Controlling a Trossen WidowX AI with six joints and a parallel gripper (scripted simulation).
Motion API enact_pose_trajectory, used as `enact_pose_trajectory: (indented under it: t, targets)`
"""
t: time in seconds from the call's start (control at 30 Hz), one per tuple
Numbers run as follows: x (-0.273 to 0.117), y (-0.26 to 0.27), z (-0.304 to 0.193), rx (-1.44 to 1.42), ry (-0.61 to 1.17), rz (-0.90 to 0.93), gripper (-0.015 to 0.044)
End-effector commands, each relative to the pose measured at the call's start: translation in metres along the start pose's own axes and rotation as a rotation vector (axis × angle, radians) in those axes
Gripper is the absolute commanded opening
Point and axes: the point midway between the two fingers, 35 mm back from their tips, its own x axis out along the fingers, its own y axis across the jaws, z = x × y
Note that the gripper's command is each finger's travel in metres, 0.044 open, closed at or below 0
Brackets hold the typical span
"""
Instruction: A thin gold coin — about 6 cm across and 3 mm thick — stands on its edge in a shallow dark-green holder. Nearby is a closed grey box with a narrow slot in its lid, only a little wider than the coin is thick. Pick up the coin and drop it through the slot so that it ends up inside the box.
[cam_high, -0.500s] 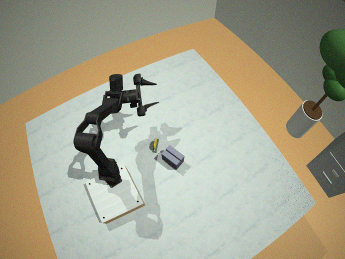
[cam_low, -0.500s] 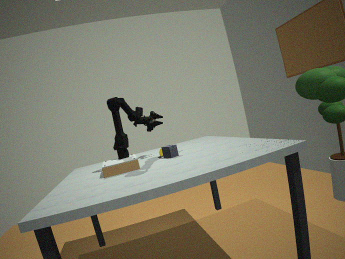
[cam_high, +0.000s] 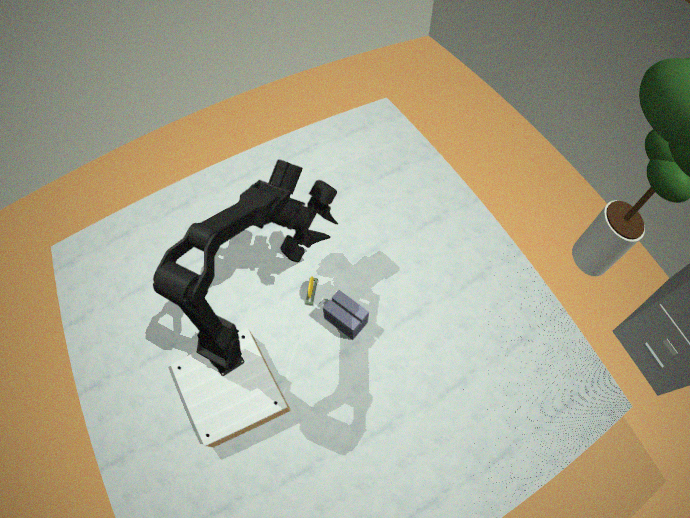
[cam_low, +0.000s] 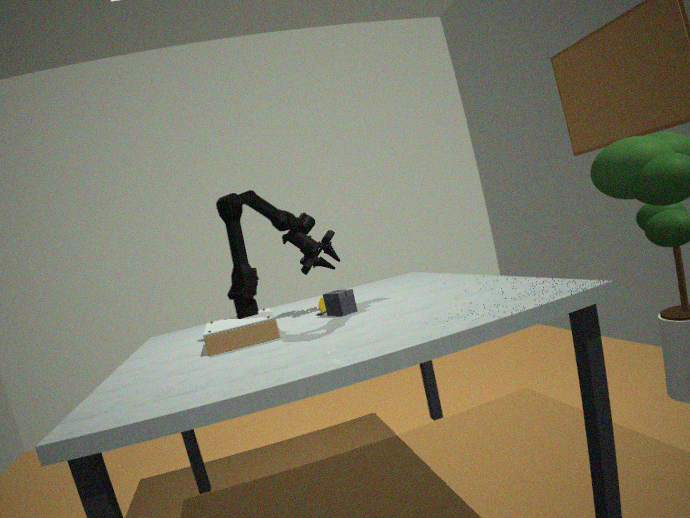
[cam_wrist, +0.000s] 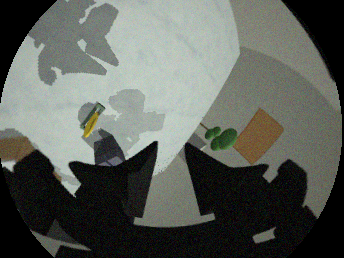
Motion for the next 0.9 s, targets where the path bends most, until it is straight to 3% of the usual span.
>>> enact_pose_trajectory:
  t: [0.0,0.13,0.53,0.67,0.87]
  targets:
    - [-0.009,0.072,-0.034,0.673,-0.077,0.598,0.0161]
    - [-0.023,0.089,-0.041,0.876,-0.044,0.775,0.0161]
    - [-0.022,0.085,-0.037,0.876,-0.045,0.775,0.0161]
    - [0.002,0.104,-0.026,0.876,-0.045,0.775,0.0161]
    - [0.007,0.109,-0.024,0.876,-0.045,0.775,0.0161]
